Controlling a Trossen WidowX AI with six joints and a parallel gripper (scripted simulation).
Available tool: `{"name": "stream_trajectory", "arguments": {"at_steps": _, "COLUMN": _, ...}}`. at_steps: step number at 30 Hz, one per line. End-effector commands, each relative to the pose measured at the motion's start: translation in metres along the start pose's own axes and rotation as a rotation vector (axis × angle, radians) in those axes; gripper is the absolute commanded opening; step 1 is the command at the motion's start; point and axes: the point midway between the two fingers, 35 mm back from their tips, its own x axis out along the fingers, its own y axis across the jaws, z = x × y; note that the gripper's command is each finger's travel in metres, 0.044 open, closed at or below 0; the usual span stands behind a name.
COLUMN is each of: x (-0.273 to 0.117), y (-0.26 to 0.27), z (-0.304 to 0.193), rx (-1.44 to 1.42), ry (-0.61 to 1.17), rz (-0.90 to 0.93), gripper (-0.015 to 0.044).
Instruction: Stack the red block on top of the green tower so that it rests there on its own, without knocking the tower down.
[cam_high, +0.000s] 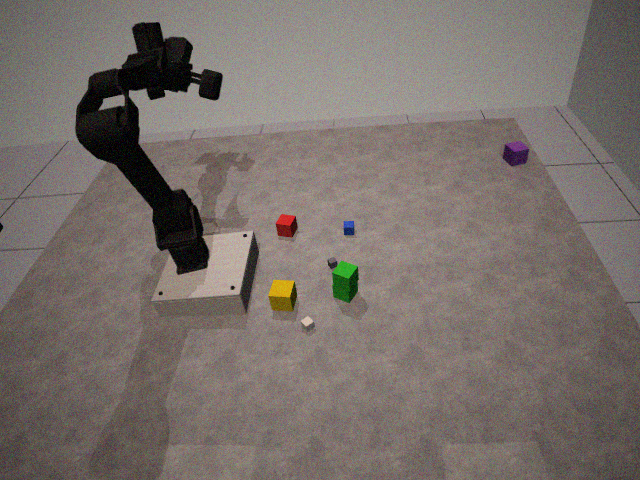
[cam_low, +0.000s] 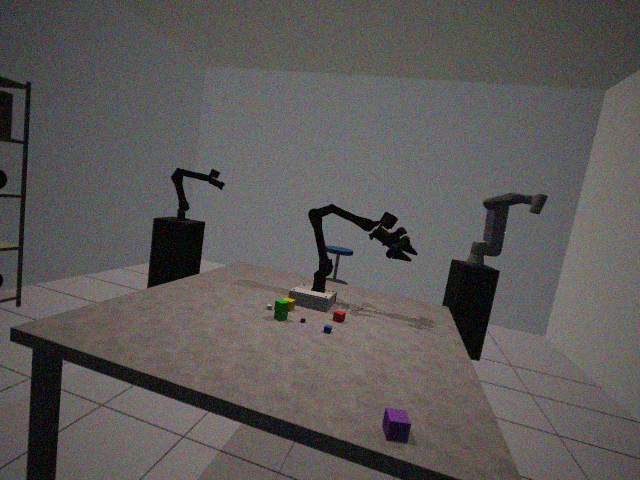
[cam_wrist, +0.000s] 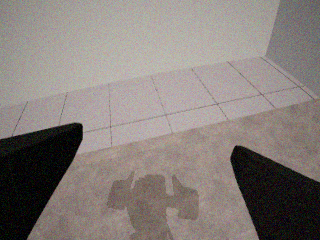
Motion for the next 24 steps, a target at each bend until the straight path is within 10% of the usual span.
{"name": "stream_trajectory", "arguments": {"at_steps": 1, "x": 0.012, "y": -0.041, "z": -0.012, "rx": 0.072, "ry": 0.087, "rz": -0.112, "gripper": 0.044}}
{"name": "stream_trajectory", "arguments": {"at_steps": 24, "x": -0.023, "y": -0.238, "z": -0.096, "rx": 0.684, "ry": 0.476, "rz": -0.71, "gripper": 0.044}}
